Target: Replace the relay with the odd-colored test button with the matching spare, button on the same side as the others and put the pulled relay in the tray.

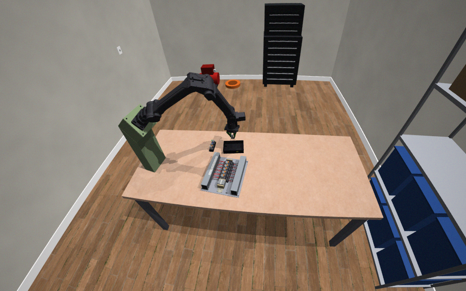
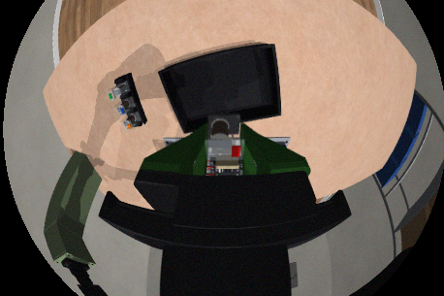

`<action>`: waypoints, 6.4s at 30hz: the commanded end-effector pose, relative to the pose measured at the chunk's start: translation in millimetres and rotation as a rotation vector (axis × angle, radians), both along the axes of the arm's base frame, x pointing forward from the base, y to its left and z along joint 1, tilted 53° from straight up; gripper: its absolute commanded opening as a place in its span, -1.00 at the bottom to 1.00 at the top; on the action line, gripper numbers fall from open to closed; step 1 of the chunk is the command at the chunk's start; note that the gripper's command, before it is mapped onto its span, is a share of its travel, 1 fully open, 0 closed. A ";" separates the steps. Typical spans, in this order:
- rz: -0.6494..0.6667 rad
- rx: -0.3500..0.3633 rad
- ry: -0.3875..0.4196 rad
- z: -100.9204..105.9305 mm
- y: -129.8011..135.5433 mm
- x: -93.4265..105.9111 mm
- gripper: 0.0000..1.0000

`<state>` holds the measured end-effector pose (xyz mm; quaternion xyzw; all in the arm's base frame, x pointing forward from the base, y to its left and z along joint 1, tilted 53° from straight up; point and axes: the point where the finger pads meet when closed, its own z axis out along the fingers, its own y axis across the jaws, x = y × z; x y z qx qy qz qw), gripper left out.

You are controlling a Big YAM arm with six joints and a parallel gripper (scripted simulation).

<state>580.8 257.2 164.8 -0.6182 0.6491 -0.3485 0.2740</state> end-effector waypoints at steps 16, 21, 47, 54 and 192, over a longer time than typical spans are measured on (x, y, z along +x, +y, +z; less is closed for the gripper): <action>0.003 0.006 -0.016 -12.4 -2.9 35.4 -1.00; 0.005 0.006 -0.016 -17.1 -2.6 40.7 -1.00; 0.011 0.007 -0.018 -45.2 -4.8 78.5 -1.00; 0.003 0.003 -0.009 -53.4 -10.6 83.6 -1.00; 0.018 0.018 -0.034 -33.4 0.0 80.1 0.17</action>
